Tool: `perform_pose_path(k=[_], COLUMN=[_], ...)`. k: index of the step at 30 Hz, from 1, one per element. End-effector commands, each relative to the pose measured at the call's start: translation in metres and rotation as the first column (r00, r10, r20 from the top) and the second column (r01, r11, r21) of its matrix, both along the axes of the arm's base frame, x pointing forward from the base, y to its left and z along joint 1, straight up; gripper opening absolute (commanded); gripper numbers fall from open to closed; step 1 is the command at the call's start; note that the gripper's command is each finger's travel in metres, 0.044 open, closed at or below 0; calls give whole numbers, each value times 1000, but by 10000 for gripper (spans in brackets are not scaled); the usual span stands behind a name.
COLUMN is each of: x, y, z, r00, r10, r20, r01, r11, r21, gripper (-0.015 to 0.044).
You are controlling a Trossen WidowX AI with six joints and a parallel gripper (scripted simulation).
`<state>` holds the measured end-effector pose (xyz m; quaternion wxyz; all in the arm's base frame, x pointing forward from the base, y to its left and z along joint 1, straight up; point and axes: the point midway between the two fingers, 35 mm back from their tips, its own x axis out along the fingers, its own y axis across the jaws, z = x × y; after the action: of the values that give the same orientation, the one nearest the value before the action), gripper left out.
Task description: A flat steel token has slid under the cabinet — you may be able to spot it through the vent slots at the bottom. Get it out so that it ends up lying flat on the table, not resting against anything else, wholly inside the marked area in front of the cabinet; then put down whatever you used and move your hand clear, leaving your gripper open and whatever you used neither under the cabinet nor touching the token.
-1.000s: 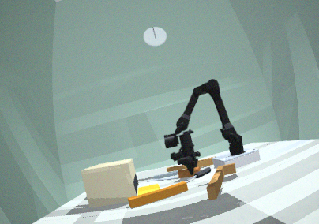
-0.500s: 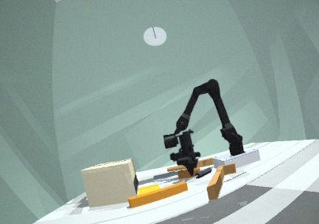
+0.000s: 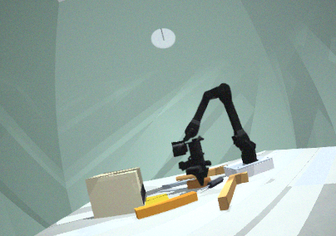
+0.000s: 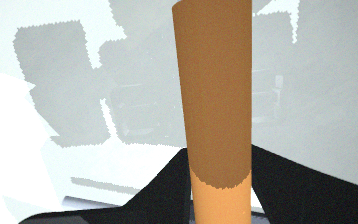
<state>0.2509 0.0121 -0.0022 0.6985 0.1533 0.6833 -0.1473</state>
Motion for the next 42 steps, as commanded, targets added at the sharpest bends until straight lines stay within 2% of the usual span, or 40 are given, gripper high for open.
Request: perform_pose_path(k=[1, 42], x=[1, 2], y=[4, 45], z=[1, 1], r00=[1000, 1000], r10=[4, 4], r20=[3, 3], r01=[-4, -4], r11=[1000, 1000], r21=[2, 6], gripper=[0, 0])
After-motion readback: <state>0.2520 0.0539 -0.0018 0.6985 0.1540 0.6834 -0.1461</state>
